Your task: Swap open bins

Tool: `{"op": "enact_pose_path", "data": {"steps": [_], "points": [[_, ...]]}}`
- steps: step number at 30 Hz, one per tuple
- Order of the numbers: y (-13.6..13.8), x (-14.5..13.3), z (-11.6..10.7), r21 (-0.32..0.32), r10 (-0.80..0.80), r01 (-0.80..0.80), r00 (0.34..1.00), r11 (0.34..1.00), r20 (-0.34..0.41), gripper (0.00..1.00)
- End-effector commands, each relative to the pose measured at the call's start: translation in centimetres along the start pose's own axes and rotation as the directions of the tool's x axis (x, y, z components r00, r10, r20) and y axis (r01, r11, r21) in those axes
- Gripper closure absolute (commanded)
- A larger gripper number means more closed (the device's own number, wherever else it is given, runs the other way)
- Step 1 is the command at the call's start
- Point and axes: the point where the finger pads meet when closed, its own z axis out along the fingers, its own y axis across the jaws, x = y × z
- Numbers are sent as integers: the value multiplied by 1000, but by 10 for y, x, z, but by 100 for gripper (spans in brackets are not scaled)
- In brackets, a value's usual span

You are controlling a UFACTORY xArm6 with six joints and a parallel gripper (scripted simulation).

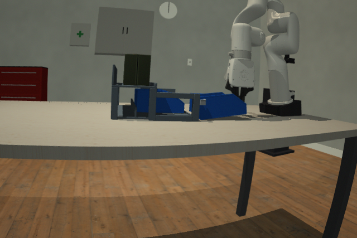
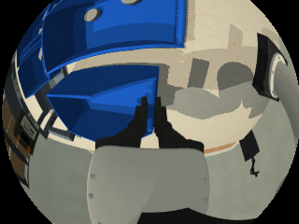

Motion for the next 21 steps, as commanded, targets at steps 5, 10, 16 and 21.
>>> {"op": "enact_pose_path", "data": {"steps": [5,10,16,21], "points": [[-1,-1,2,3,0,0,1000,1000,1,100],[-1,-1,7,3,0,0,1000,1000,1,100],[-1,-1,12,3,0,0,1000,1000,1,100],[-1,-1,17,3,0,0,1000,1000,1,100]]}}
